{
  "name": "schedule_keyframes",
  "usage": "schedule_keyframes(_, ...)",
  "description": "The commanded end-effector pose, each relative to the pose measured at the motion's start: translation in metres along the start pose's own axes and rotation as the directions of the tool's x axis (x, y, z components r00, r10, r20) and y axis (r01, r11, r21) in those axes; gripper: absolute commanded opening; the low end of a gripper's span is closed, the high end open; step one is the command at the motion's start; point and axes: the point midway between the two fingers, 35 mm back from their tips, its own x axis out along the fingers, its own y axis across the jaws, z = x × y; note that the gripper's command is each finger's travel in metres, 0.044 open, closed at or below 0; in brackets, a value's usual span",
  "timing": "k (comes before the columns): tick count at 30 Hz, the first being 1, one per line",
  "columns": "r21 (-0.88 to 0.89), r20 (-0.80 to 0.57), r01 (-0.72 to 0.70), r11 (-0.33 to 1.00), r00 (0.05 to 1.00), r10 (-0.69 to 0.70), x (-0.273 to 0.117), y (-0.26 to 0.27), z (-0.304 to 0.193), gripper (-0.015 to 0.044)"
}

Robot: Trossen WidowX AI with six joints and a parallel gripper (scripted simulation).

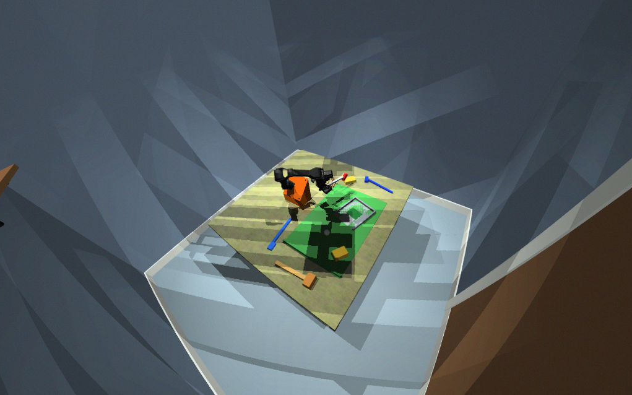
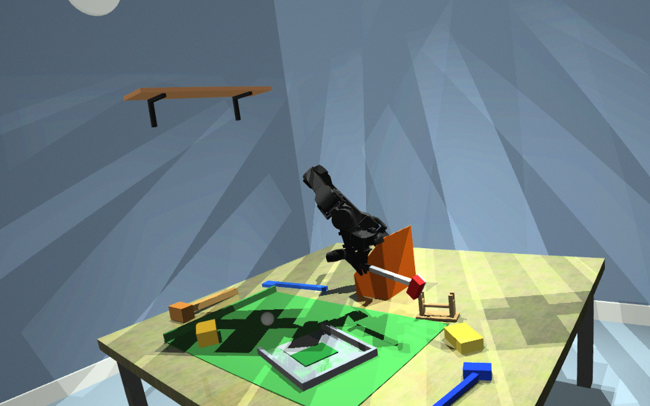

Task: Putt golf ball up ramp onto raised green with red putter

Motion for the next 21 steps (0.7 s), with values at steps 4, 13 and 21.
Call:
schedule_keyframes(4,0.321,-0.022,0.041,0.946,0.999,-0.036,-0.018,-0.024,-0.046,0.0)
schedule_keyframes(13,0.654,-0.054,0.091,0.751,0.996,-0.074,-0.035,-0.041,-0.1,0.0)
schedule_keyframes(21,0.861,-0.107,0.138,0.49,0.99,-0.091,-0.048,-0.048,-0.153,0.0)
